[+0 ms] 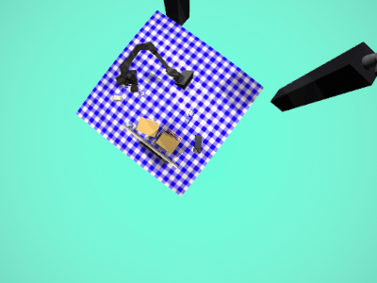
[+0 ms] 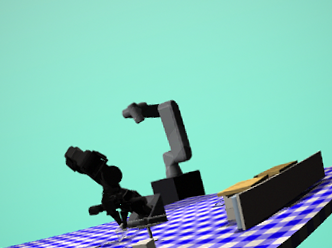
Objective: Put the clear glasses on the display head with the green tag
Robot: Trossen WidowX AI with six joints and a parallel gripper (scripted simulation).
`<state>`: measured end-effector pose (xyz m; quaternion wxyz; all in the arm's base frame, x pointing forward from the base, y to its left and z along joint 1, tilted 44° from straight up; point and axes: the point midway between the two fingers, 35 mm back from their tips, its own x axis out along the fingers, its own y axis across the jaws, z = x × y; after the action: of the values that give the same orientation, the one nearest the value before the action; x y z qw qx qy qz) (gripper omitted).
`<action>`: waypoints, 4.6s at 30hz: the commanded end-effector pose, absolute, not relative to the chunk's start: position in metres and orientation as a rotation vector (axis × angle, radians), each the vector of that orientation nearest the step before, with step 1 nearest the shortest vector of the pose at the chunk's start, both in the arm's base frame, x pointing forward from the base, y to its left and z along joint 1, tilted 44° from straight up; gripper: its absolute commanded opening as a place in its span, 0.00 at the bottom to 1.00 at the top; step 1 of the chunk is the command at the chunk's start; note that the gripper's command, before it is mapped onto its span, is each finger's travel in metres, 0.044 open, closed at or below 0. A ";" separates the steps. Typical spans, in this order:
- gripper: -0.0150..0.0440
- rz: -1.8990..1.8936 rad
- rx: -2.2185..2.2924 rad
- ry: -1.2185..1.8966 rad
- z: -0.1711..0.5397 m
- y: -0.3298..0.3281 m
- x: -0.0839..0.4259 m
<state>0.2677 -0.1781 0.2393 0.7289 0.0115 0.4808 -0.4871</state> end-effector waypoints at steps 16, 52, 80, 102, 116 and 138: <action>0.25 -1.071 0.031 1.063 0.264 -0.144 0.261; 0.25 -0.178 -0.994 1.589 0.139 0.010 0.284; 0.25 0.009 -1.201 1.640 0.104 0.024 0.277; 0.25 0.011 -1.200 1.639 0.090 0.012 0.280; 0.25 0.011 -1.200 1.638 0.081 0.004 0.281; 0.25 0.009 -1.201 1.638 0.068 -0.009 0.282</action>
<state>0.2830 -0.0064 0.0700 0.5301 -0.5002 0.6847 0.0035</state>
